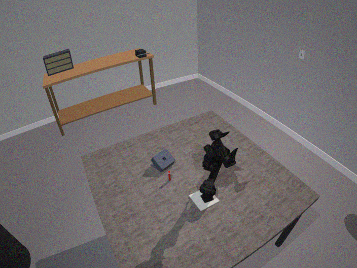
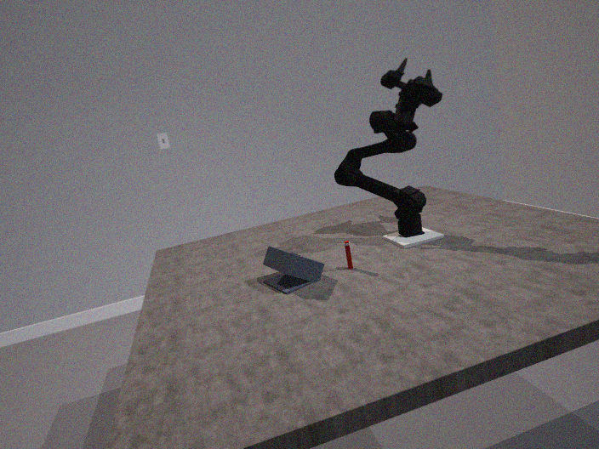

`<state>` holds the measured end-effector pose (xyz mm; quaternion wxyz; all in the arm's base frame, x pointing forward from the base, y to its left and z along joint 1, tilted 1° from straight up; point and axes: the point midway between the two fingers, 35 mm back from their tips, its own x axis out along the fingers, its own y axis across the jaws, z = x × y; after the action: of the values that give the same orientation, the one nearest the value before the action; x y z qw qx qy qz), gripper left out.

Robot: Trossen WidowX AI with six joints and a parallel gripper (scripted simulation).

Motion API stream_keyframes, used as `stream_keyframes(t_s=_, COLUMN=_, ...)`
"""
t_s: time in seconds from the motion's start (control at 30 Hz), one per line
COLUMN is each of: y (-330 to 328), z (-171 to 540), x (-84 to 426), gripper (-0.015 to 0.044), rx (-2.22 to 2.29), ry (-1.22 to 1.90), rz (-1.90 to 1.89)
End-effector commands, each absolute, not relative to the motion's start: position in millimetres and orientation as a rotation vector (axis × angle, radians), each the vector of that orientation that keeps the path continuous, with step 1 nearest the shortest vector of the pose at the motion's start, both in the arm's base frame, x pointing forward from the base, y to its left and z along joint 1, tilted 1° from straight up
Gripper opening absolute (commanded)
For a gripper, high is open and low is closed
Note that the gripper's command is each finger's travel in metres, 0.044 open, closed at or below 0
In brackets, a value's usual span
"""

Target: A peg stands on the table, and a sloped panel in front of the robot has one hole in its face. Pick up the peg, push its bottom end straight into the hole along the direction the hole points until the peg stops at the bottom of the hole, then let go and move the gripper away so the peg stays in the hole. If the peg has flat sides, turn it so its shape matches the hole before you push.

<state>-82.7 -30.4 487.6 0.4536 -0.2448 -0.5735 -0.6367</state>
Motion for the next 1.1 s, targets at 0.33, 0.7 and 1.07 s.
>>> stream_keyframes(t_s=0.33, y=27, z=496, x=-111, gripper=0.0440, rx=-0.811, ry=-1.562, rz=-1.695)
stream_keyframes(t_s=0.7, y=98, z=494, x=-127, gripper=0.0440, rx=-1.066, ry=-1.718, rz=-1.831)
stream_keyframes(t_s=1.07, y=170, z=481, x=-124, gripper=0.0440, rx=-1.325, ry=-1.872, rz=-1.955)
